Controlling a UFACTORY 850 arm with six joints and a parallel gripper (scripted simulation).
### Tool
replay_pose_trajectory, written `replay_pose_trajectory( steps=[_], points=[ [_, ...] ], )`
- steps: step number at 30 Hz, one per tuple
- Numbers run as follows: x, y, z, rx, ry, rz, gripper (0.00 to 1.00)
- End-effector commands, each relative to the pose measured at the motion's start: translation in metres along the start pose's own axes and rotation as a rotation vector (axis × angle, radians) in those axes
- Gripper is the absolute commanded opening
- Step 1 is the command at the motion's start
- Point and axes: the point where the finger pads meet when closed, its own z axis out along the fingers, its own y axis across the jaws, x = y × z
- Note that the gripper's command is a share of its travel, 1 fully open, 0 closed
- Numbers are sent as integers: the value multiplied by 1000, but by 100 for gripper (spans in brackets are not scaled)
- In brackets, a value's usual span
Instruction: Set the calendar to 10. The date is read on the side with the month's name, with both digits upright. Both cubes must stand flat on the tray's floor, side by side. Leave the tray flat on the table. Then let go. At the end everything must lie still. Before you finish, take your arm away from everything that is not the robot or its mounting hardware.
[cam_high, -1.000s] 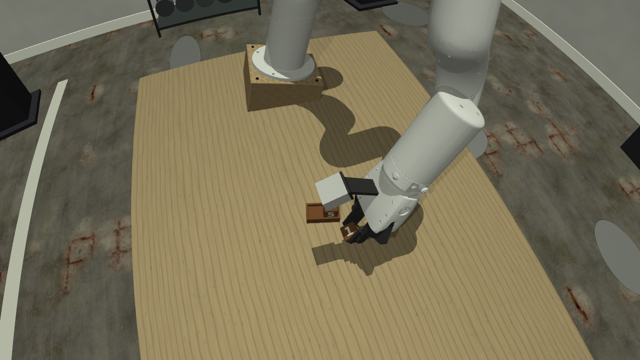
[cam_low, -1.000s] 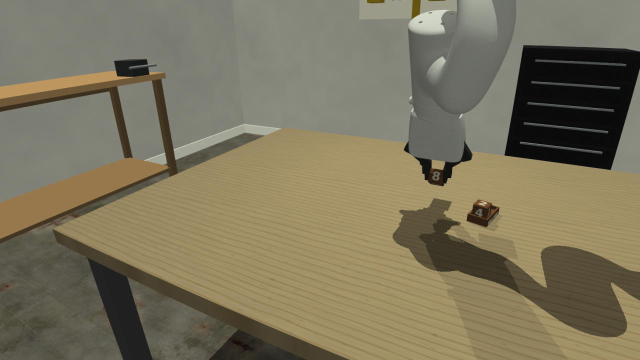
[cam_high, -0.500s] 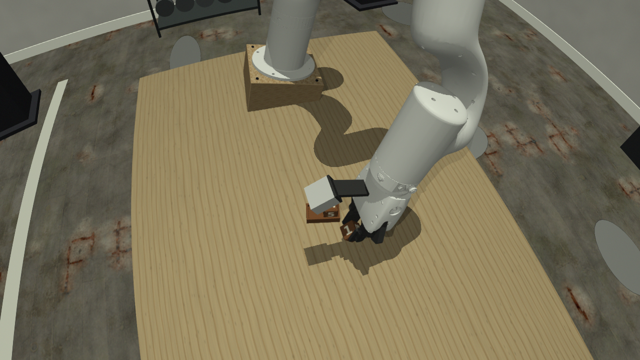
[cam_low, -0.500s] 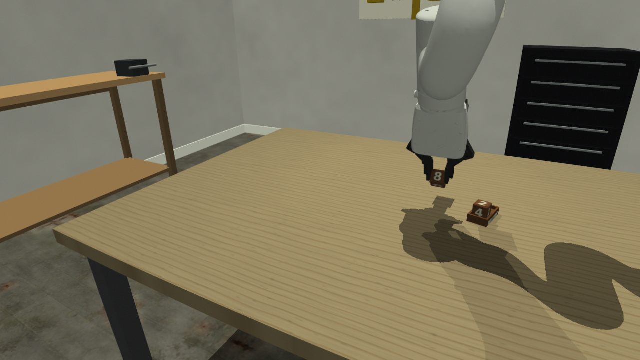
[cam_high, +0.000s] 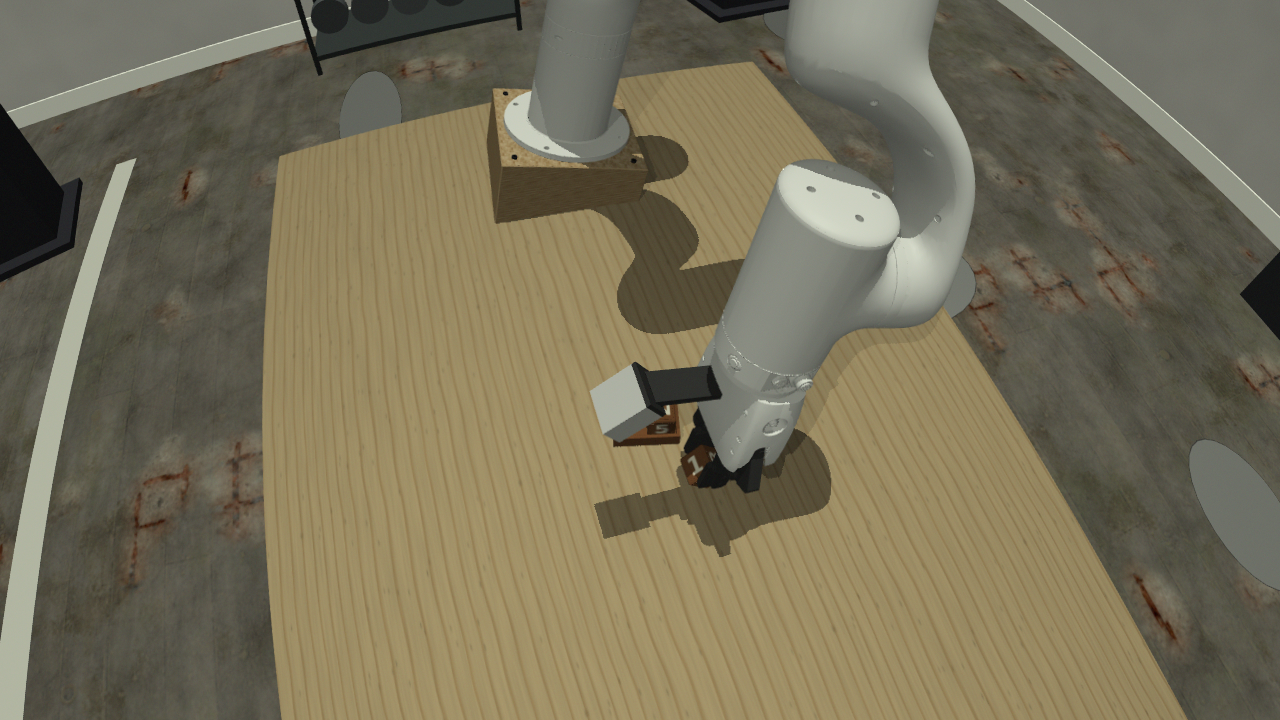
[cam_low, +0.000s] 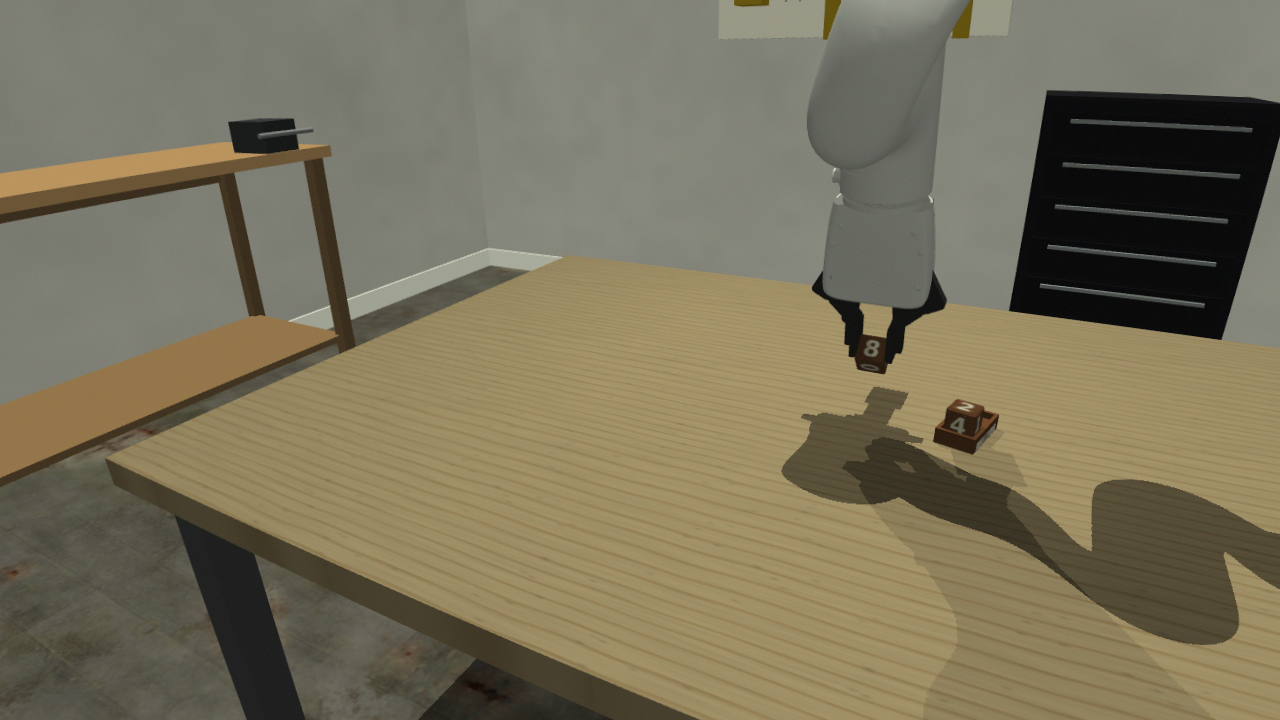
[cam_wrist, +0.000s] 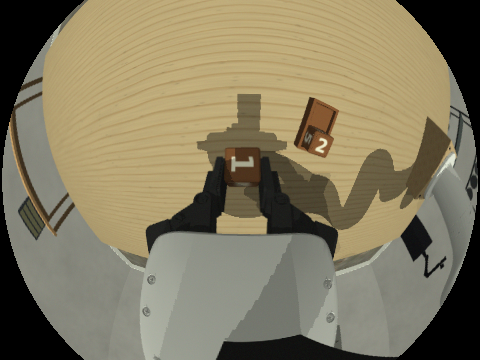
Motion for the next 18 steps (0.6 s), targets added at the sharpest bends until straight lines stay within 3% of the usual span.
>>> replay_pose_trajectory(
  steps=[1, 8, 16, 18],
  points=[
    [1, -1, -1, 1, -9, -1, 27],
    [3, 2, 0, -11, -39, 0, 27],
    [4, 5, 2, -27, -159, 1, 27],
    [4, 5, 2, -27, -159, 1, 27]
  ],
)
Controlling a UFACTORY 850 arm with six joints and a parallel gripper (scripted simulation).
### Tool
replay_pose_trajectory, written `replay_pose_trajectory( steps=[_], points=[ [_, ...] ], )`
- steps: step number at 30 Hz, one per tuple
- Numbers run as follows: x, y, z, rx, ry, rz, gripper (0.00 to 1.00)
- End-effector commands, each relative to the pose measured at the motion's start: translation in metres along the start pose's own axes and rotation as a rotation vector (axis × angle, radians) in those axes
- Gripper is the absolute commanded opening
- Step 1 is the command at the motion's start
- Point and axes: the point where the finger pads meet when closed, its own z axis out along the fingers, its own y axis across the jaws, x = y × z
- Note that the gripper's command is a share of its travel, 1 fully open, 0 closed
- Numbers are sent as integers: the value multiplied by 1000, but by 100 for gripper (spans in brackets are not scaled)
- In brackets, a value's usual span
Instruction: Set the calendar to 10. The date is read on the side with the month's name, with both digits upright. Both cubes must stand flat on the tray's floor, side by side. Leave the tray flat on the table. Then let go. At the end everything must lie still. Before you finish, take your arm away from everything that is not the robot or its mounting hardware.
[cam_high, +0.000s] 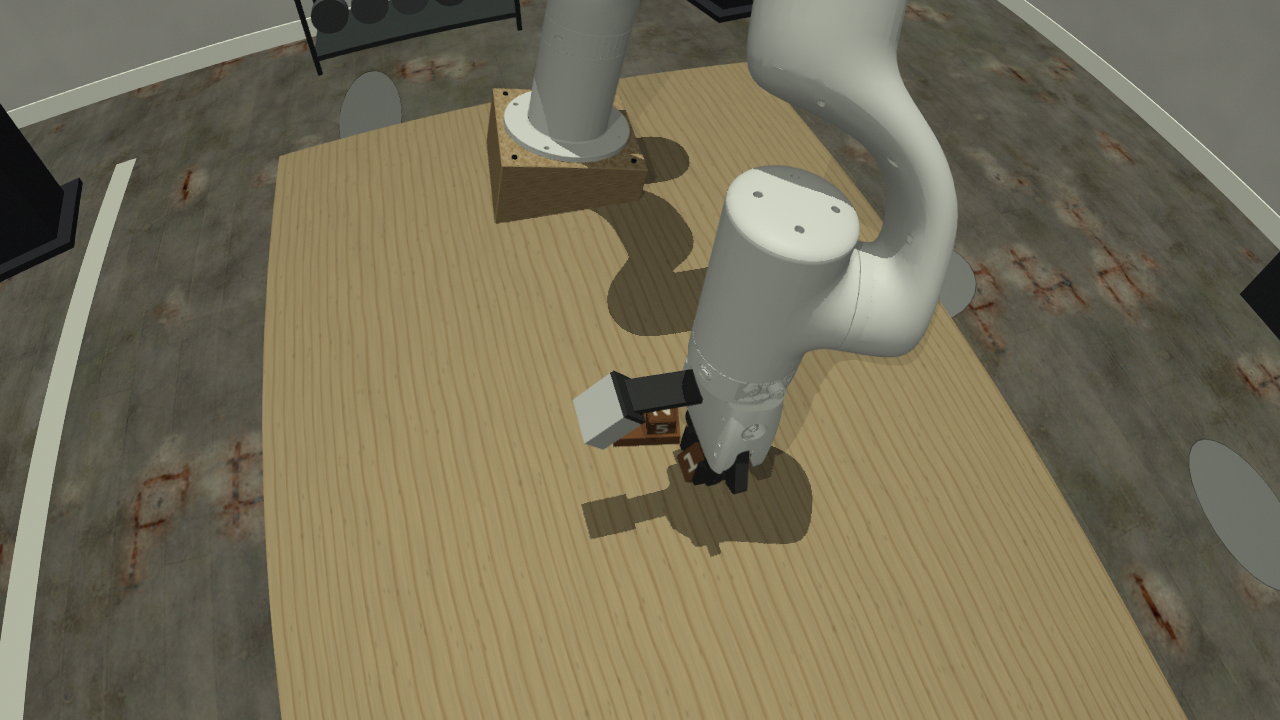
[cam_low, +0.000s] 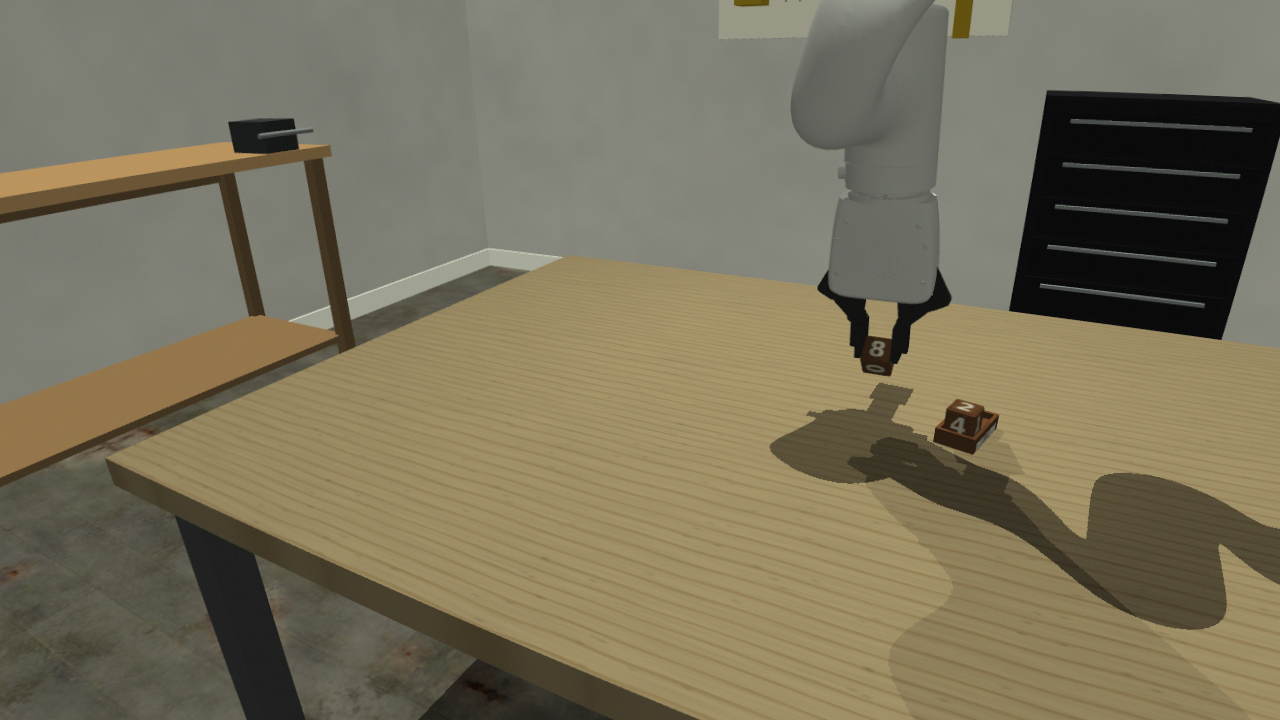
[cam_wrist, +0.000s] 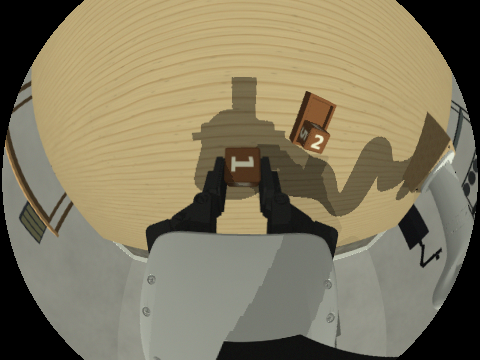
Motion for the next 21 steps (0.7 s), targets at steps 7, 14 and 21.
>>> replay_pose_trajectory(
  steps=[7, 14, 21],
  points=[
    [0, -4, -2, 24, -151, -9, 27],
    [3, -6, -2, 30, -168, -10, 27],
    [4, -3, 0, 15, -247, -10, 27]
  ],
)
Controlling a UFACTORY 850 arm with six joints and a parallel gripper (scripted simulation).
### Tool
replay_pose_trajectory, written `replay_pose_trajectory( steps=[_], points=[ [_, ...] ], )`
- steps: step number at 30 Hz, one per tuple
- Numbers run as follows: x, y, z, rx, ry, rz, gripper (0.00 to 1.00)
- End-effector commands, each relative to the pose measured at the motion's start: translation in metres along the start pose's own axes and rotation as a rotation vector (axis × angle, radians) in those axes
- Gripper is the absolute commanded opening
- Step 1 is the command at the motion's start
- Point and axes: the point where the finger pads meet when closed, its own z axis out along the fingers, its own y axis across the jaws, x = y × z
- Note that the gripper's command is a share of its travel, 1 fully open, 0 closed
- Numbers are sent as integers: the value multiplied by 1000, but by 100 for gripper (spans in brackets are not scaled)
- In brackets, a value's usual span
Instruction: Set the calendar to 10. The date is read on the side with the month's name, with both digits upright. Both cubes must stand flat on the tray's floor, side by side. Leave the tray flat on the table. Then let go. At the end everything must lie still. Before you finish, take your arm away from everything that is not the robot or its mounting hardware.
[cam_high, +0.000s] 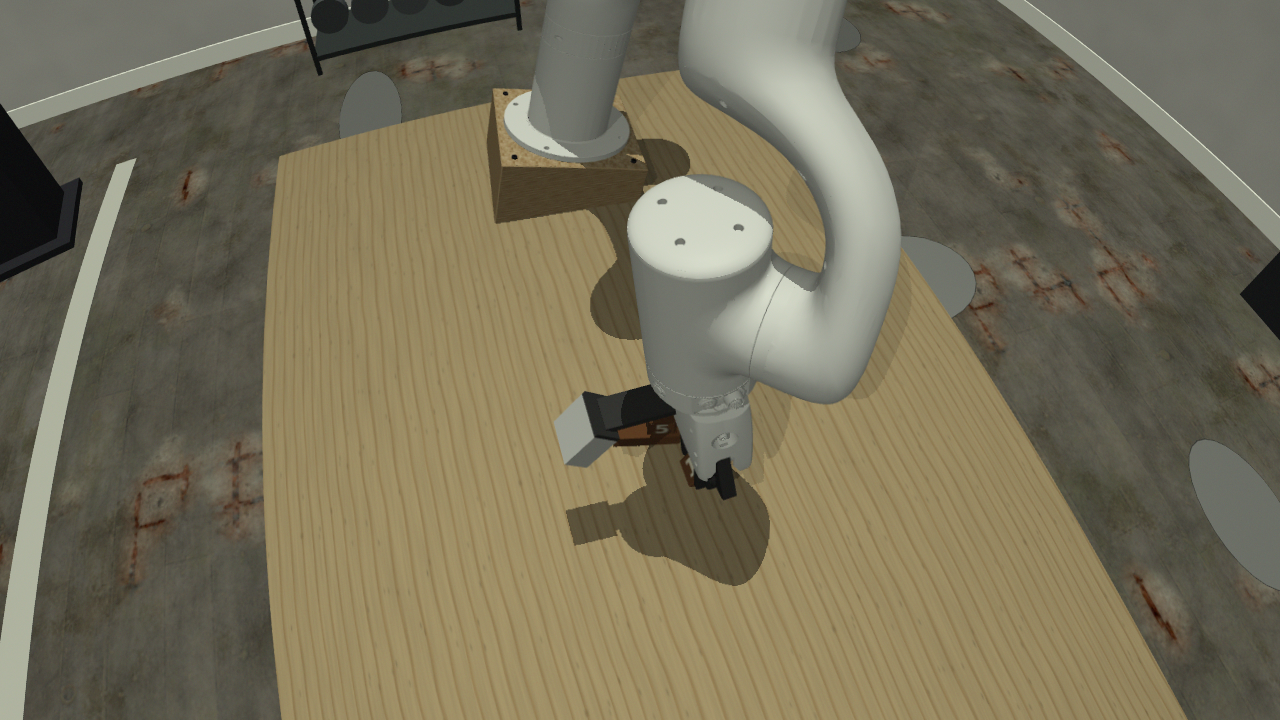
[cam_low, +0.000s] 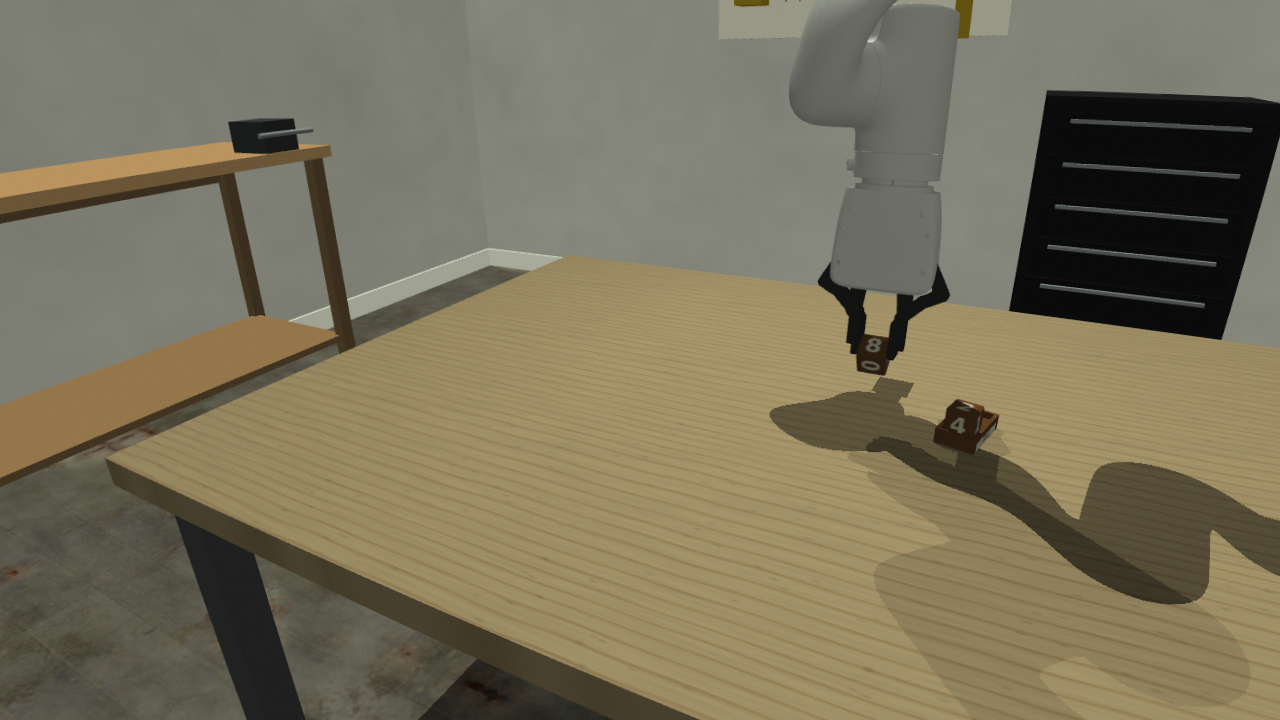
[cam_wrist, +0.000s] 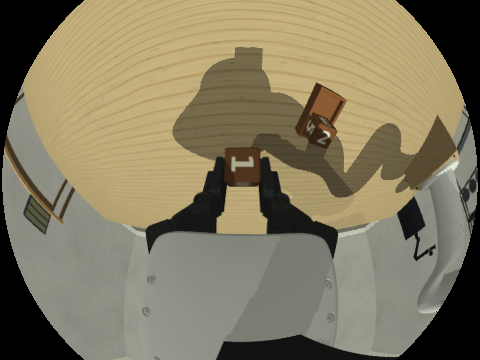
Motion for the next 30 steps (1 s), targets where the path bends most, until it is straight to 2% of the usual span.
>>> replay_pose_trajectory(
  steps=[1, 6, 13, 15, 23, 30],
  points=[
    [2, 1, 1, -9, -95, 3, 27],
    [3, -1, -1, 5, -232, -1, 27],
    [6, -2, -1, 7, -250, -1, 27],
    [6, -1, 0, 4, -276, -1, 27],
    [8, -2, 1, 6, -496, -2, 27],
    [11, -2, 1, 8, -506, -3, 27]
  ],
)
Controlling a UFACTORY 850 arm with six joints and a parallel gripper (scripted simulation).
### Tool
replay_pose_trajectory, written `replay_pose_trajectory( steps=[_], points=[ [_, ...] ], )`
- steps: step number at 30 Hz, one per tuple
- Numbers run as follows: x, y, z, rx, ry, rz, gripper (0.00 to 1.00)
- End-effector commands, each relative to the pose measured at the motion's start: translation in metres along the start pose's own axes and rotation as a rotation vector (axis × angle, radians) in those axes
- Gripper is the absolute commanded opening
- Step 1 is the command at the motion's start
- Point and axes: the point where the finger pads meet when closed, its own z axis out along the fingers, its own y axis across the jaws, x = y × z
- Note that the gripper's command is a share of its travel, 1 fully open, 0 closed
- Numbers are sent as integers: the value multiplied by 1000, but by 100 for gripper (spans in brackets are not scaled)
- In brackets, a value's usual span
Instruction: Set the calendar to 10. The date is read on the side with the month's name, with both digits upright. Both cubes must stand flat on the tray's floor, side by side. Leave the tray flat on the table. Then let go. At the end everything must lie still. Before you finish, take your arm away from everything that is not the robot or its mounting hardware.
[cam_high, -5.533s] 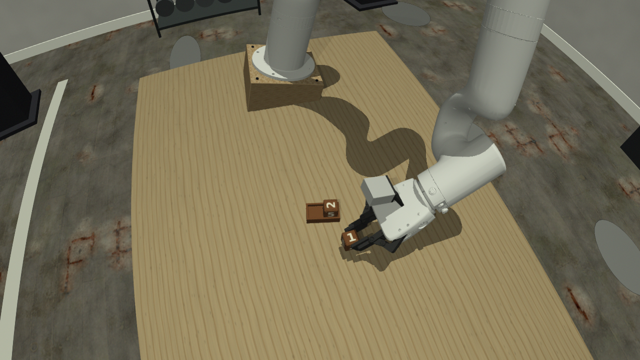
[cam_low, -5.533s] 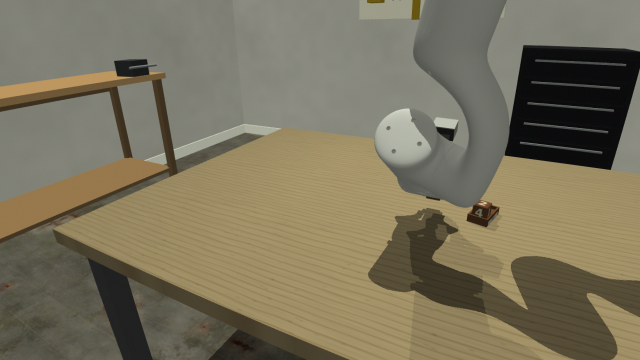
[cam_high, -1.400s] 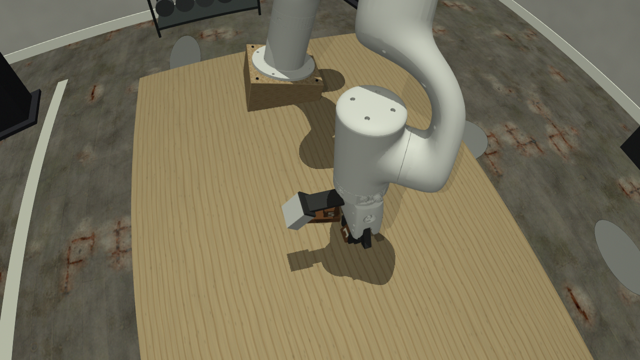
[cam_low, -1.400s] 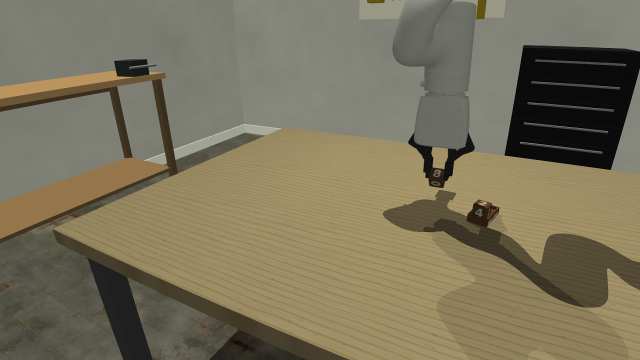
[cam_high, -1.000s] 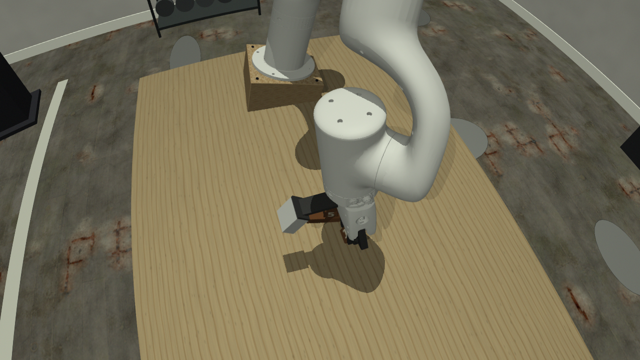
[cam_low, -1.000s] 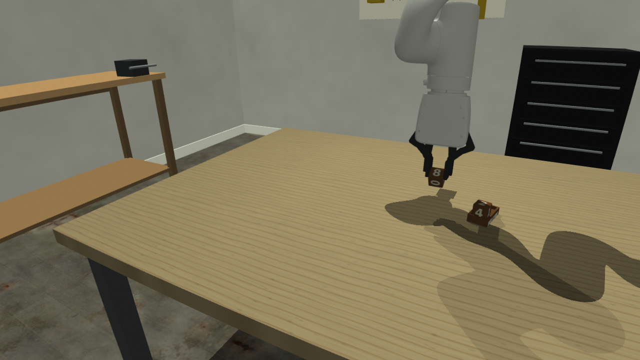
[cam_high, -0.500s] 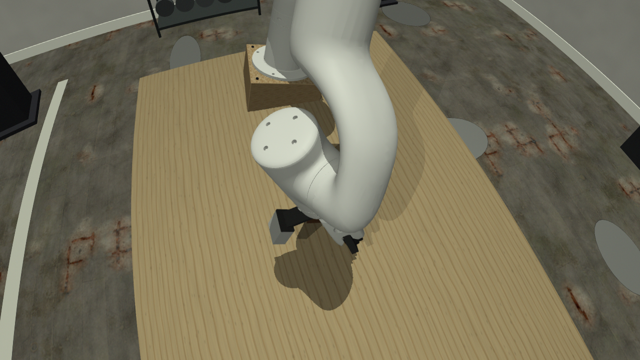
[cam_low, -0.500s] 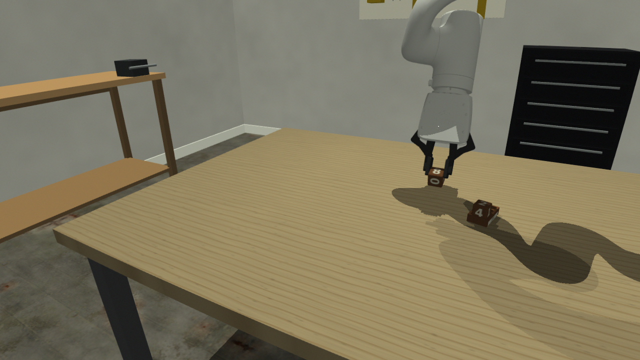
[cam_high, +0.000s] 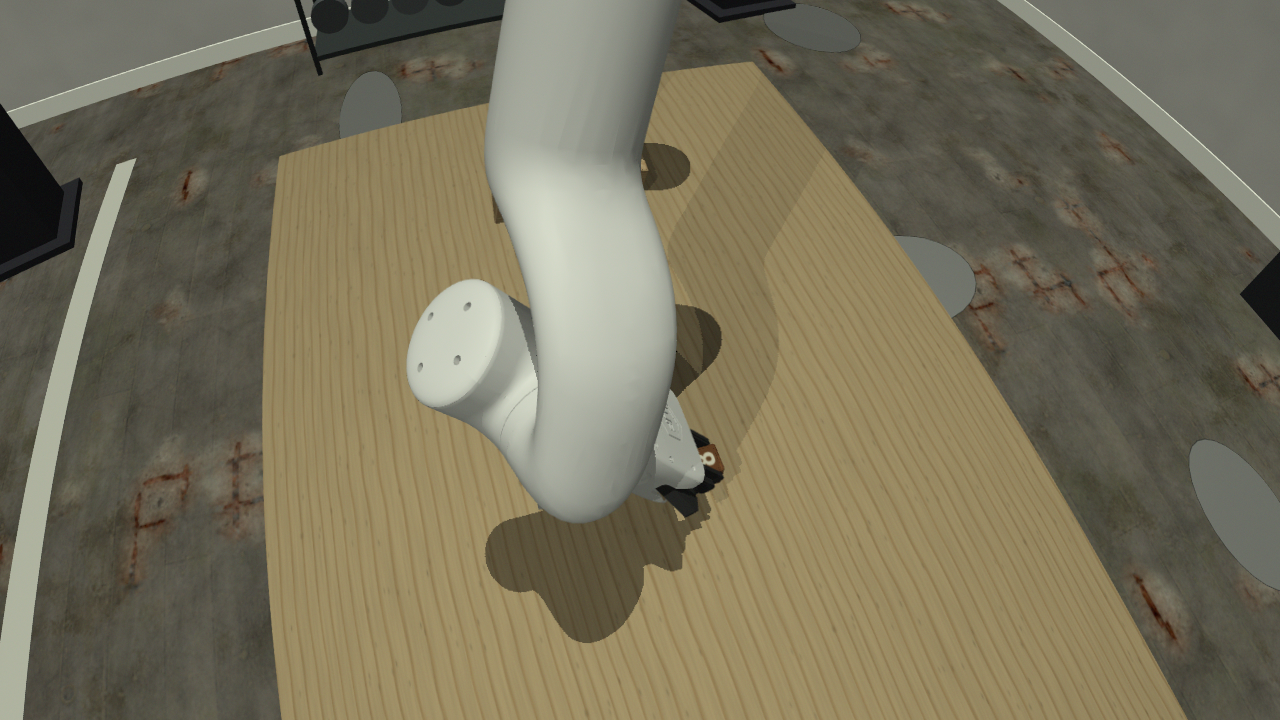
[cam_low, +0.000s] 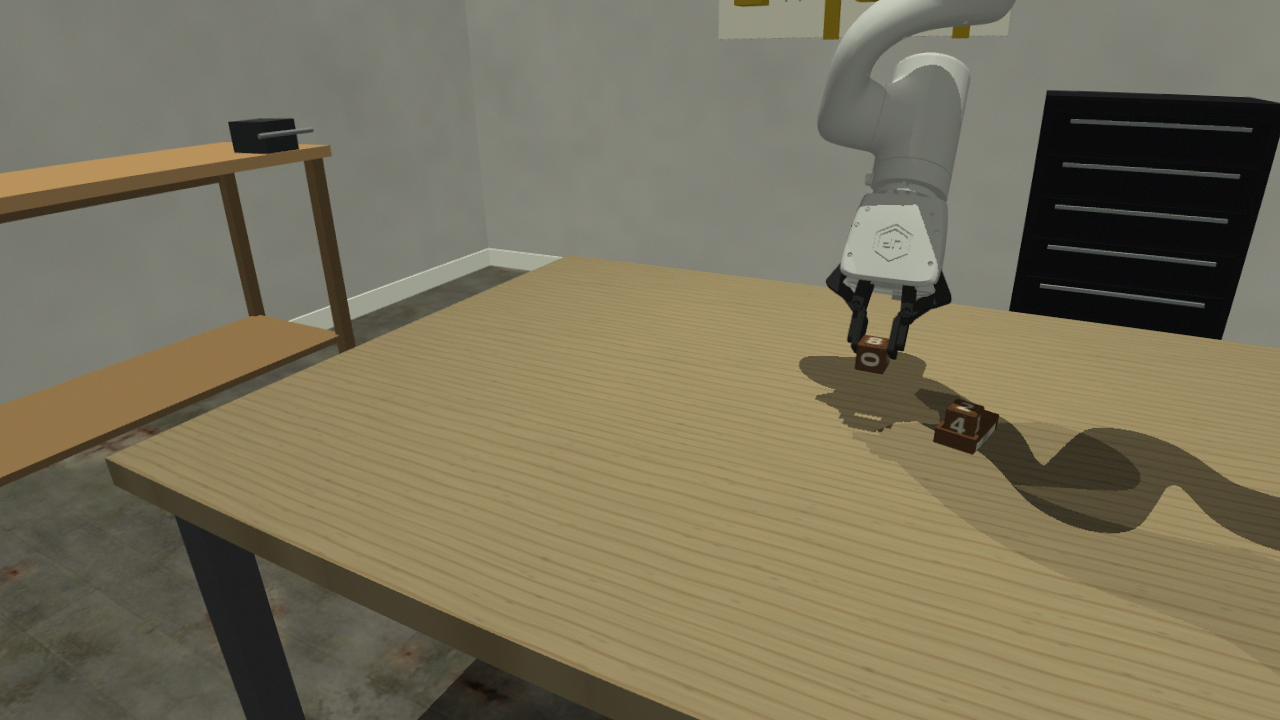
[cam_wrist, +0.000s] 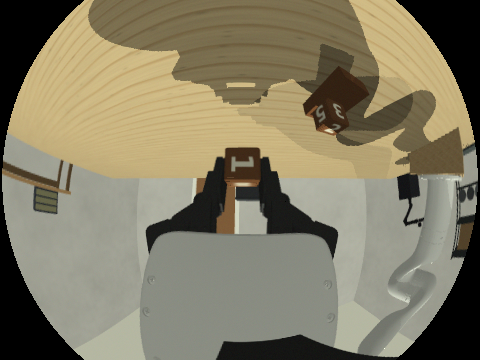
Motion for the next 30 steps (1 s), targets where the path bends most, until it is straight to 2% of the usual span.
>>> replay_pose_trajectory(
  steps=[1, 18, 30],
  points=[
    [0, -1, -1, 1, -8, -2, 27],
    [1, -1, 0, 1, -8, -2, 27],
    [7, -1, 9, 1, -8, -2, 27]
  ],
)
